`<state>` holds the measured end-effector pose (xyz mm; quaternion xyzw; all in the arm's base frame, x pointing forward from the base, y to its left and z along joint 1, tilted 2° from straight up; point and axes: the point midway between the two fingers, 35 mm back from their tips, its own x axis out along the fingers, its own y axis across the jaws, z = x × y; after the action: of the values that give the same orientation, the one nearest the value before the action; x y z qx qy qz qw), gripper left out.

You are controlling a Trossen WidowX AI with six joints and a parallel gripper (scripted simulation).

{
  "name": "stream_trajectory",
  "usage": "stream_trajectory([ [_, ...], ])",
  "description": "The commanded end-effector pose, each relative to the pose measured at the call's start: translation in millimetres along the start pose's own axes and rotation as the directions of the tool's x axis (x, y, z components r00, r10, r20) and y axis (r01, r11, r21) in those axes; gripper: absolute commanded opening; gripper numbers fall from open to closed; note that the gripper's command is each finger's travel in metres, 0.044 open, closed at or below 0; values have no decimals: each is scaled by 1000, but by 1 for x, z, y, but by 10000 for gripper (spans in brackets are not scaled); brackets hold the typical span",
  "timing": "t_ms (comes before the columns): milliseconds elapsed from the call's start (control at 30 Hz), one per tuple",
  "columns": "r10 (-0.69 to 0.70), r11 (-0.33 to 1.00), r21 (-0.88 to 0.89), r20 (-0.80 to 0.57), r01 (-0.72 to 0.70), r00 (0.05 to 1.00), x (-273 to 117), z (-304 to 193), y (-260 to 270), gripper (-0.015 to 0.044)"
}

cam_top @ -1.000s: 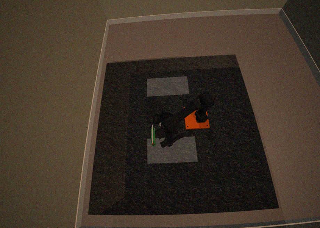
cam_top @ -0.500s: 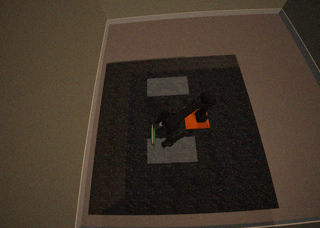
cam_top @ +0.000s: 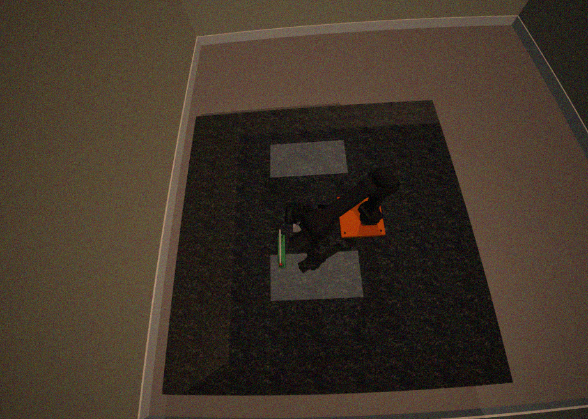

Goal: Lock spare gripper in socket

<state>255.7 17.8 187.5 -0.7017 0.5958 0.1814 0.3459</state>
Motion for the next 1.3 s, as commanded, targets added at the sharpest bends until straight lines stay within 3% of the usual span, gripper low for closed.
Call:
stream_trajectory([
  [0, 0, 1000, 1, 1, 0, 1000, -7, -7, 0, 440],
  [1233, -119, 993, 3, 81, 119, 990, -39, -50, -6, 440],
  [1267, -123, 992, 4, 84, 123, 989, -40, -49, -6, 414],
])
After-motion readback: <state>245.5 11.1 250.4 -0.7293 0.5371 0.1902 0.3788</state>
